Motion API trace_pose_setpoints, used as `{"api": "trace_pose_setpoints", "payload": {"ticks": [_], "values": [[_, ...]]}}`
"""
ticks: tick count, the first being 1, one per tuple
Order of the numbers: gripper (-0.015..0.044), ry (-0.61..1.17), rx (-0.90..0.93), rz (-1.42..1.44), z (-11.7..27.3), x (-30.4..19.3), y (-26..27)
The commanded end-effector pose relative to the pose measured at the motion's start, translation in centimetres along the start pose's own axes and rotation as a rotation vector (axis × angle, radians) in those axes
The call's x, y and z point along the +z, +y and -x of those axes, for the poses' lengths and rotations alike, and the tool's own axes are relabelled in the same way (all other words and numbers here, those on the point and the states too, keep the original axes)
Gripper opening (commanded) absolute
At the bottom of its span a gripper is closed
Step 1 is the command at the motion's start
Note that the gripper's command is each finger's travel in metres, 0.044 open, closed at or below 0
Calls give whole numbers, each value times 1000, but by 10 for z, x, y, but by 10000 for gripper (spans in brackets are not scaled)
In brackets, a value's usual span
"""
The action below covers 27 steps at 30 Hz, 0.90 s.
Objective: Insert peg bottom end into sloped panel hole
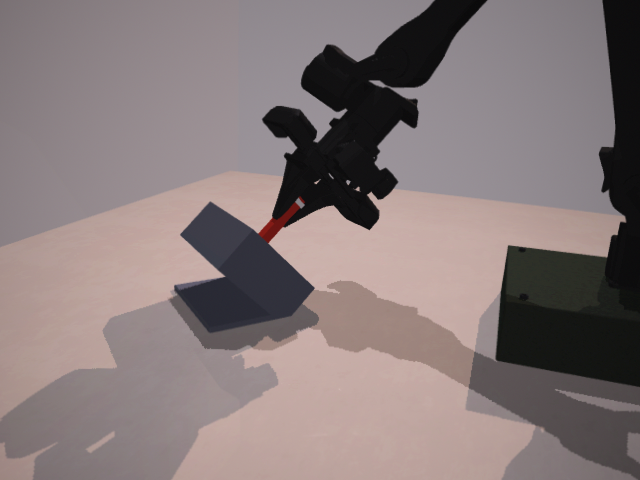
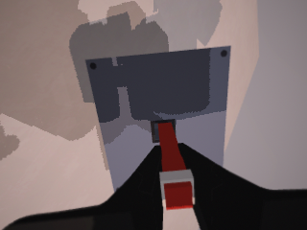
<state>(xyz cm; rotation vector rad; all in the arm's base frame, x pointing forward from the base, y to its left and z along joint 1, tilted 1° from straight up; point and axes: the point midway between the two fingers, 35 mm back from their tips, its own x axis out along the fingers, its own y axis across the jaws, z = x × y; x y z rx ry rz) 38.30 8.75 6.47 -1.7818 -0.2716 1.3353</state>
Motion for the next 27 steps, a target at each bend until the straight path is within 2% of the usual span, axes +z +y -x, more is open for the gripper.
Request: {"api": "trace_pose_setpoints", "payload": {"ticks": [1,27], "values": [[0,1,4,-6,-3,-1,1],[0,1,3,-6,-16,-1,1]]}}
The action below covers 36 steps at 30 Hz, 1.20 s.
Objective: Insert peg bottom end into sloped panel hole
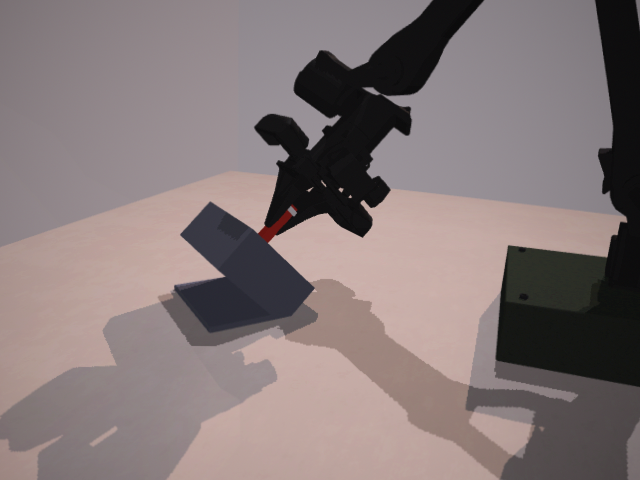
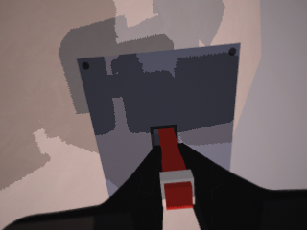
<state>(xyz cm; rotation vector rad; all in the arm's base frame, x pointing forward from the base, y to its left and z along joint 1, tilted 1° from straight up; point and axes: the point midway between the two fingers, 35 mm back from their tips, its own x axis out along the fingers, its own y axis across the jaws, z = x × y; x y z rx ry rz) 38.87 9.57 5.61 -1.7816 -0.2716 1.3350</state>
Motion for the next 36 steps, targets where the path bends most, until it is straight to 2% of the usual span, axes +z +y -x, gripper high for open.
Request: {"api": "trace_pose_setpoints", "payload": {"ticks": [1,17,33,34,36], "values": [[0,1,3,-6,-3,0,2],[0,0,-1,0,-3,0,1],[420,0,1,0,1,-1,1],[440,0,1,0,2,-1,1],[440,0,2,-1,6,-1,1]]}}
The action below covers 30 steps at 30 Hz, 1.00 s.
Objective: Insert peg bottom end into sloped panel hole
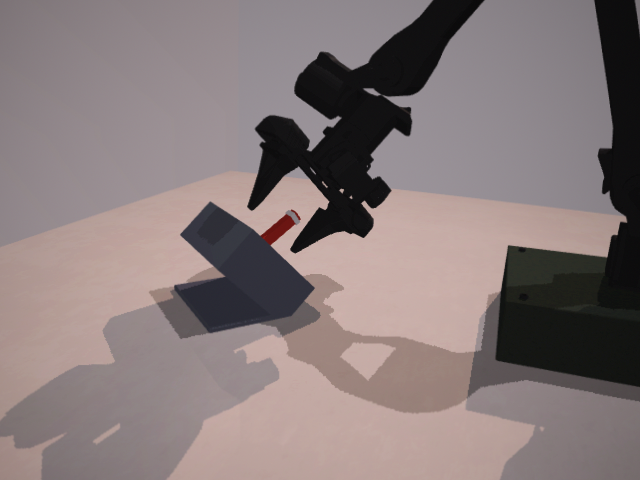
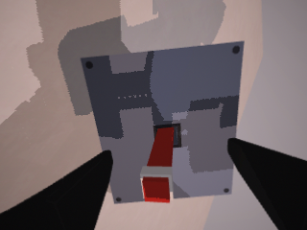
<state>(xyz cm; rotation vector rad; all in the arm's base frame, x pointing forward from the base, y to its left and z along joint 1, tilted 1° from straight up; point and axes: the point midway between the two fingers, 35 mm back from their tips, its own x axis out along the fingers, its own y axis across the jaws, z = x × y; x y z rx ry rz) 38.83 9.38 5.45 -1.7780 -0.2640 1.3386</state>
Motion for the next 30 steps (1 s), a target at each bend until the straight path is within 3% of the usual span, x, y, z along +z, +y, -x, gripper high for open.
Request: {"api": "trace_pose_setpoints", "payload": {"ticks": [1,30], "values": [[440,0,-2,4,8,-1,-1],[440,0,10,-4,69,-6,2]]}}
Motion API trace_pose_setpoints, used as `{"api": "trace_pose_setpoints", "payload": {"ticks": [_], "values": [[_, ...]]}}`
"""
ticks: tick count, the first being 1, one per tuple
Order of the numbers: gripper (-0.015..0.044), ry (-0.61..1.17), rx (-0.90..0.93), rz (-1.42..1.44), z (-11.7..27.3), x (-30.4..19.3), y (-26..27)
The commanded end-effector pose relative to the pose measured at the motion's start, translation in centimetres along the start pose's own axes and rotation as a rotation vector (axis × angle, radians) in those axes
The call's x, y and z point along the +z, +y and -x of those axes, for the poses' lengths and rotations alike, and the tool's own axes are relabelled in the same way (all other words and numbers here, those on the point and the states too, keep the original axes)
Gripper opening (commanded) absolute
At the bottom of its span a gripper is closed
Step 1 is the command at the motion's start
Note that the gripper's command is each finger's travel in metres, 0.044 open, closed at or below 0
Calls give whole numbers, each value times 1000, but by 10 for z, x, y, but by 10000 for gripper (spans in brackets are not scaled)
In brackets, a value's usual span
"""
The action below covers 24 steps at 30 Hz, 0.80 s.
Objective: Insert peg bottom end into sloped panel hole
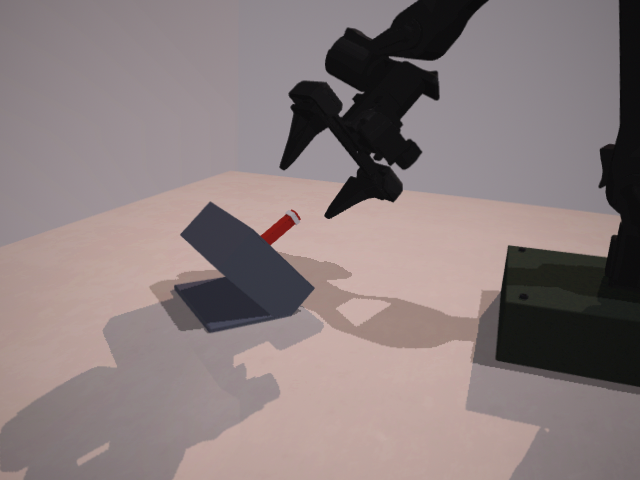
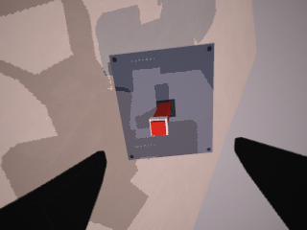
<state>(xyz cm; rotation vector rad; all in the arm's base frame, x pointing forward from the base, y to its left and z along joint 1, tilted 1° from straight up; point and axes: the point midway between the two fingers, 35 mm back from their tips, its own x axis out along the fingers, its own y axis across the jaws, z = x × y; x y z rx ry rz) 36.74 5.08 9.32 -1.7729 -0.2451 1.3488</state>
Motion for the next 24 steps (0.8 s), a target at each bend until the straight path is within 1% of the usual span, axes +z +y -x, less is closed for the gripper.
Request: {"api": "trace_pose_setpoints", "payload": {"ticks": [1,18,24], "values": [[440,2,-4,6,10,0,-1],[440,2,-4,3,38,-1,2],[440,2,-4,3,39,0,2]]}}
